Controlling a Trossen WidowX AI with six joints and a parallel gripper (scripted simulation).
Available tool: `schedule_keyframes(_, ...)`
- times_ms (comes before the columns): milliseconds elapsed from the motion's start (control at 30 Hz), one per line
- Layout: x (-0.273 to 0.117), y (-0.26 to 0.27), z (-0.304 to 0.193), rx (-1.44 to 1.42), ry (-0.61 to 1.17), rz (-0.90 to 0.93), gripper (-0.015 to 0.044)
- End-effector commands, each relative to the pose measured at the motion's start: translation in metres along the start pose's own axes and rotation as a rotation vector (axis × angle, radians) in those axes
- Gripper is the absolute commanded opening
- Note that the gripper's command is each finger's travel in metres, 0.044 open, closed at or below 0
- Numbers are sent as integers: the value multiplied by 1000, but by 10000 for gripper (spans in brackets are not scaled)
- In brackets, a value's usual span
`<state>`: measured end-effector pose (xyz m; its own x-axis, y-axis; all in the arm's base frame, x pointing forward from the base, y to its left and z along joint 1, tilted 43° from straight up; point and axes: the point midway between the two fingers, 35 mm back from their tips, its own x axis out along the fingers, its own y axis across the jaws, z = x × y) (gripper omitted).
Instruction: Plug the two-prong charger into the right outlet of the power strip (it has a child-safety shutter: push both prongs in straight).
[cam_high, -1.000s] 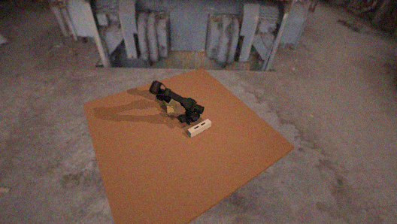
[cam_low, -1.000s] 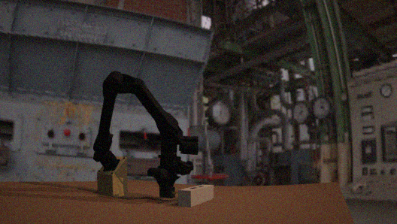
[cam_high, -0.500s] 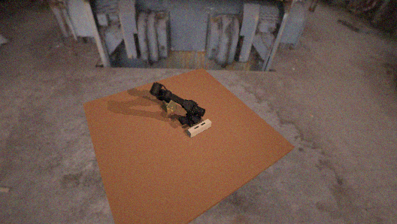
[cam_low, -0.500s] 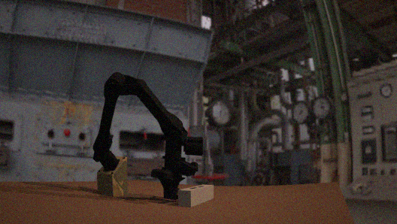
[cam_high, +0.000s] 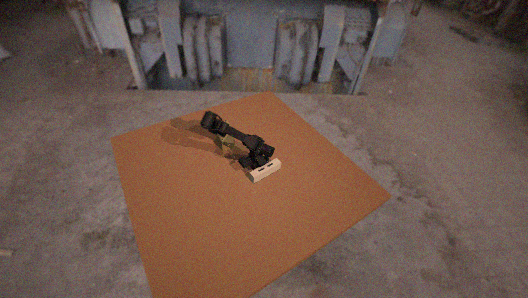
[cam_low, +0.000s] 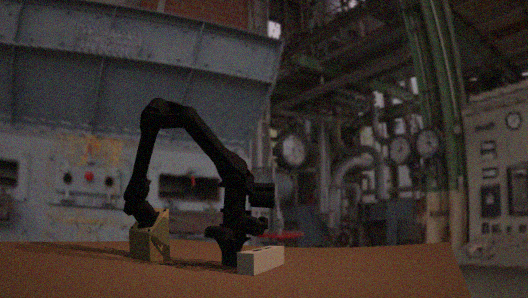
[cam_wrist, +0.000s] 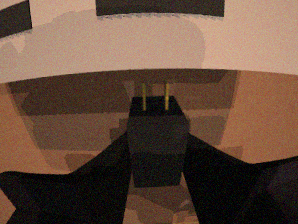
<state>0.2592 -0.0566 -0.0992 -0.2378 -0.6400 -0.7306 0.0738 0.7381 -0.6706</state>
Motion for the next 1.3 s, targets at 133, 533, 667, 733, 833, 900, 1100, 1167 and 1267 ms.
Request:
schedule_keyframes(133,0,0,2,-5,-2,-4,0)
schedule_keyframes(533,-1,-1,5,-5,-2,-4,0)
schedule_keyframes(667,-1,-1,6,-5,-2,-4,0)
schedule_keyframes(733,-1,-1,6,-4,-3,-4,0)
schedule_keyframes(833,-1,-1,7,-4,-3,-4,0)
schedule_keyframes(900,-1,-1,8,-4,-3,-4,0)
schedule_keyframes(1100,-1,-1,9,-4,-3,-4,0)
schedule_keyframes(1167,-1,-1,10,-4,-3,-4,0)
schedule_keyframes(1267,-1,-1,10,-4,-3,-4,0)
